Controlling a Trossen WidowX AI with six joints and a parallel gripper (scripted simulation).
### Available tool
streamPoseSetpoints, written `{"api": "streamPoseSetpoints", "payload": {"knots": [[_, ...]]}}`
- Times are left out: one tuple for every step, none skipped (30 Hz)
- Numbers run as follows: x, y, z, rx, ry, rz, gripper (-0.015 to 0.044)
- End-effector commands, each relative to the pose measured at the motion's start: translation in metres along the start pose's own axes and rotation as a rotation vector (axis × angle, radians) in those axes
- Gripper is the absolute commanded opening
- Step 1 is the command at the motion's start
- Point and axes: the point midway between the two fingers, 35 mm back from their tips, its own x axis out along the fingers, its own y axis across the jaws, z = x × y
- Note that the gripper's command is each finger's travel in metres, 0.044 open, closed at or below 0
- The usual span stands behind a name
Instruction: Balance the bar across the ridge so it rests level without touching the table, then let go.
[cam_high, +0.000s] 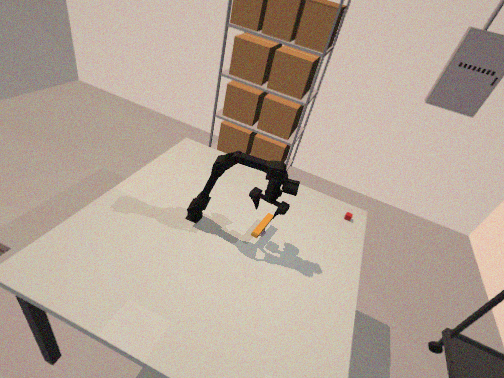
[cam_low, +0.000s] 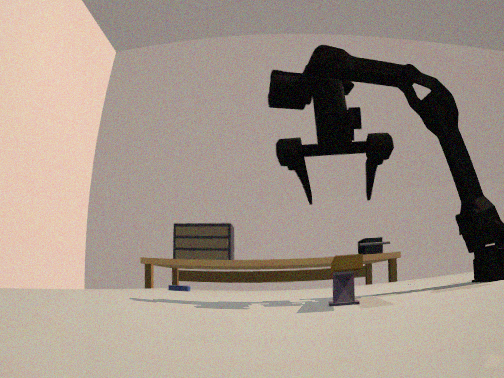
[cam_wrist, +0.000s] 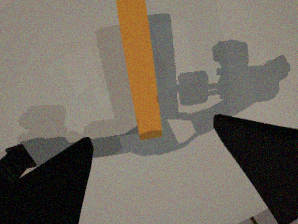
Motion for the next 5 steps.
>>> {"api": "streamPoseSetpoints", "payload": {"knots": [[-0.0005,-0.0003,0.0001,0.000,0.000,-0.001,0.0440],[-0.0005,-0.0003,0.0001,0.000,0.000,-0.001,0.0440],[-0.0005,-0.0003,0.0001,0.000,0.000,-0.001,0.0440],[-0.0005,-0.0003,0.0001,0.000,0.000,-0.001,0.0440],[-0.0005,-0.0003,0.0001,0.000,0.000,-0.001,0.0440]]}}
